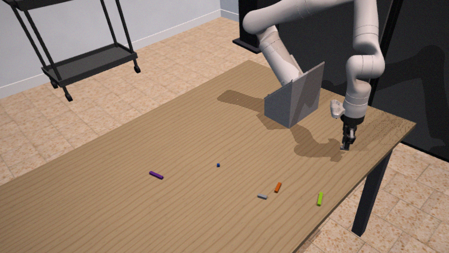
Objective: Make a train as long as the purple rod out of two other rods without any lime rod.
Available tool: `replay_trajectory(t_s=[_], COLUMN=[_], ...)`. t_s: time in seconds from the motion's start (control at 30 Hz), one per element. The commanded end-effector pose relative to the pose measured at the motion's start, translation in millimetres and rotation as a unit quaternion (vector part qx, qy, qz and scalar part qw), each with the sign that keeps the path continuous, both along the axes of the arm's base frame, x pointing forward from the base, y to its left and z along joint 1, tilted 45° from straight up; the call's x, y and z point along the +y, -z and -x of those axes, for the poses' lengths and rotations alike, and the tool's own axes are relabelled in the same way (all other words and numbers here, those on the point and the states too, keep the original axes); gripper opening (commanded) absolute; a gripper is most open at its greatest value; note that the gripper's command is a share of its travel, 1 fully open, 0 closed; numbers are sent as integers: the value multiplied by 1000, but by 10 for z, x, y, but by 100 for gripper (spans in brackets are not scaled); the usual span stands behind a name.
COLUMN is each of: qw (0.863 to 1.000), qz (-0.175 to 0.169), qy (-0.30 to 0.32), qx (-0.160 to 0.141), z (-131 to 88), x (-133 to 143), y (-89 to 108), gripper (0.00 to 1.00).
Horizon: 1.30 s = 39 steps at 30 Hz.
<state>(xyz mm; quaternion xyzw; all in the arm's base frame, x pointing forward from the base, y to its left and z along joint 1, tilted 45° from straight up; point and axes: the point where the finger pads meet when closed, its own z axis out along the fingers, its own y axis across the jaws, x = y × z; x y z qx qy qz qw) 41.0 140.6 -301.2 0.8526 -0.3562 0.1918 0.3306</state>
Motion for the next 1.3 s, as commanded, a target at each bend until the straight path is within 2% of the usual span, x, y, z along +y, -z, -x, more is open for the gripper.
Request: replay_trajectory(t_s=[0.0,0.67,1.27], qw=[1000,1000,1000], qz=[-1,-1,-1], qy=[0,0,0], qx=[0,0,0], z=[2,1,-11], x=[11,4,-92], y=[-1,5,103], gripper=[24,24,24])
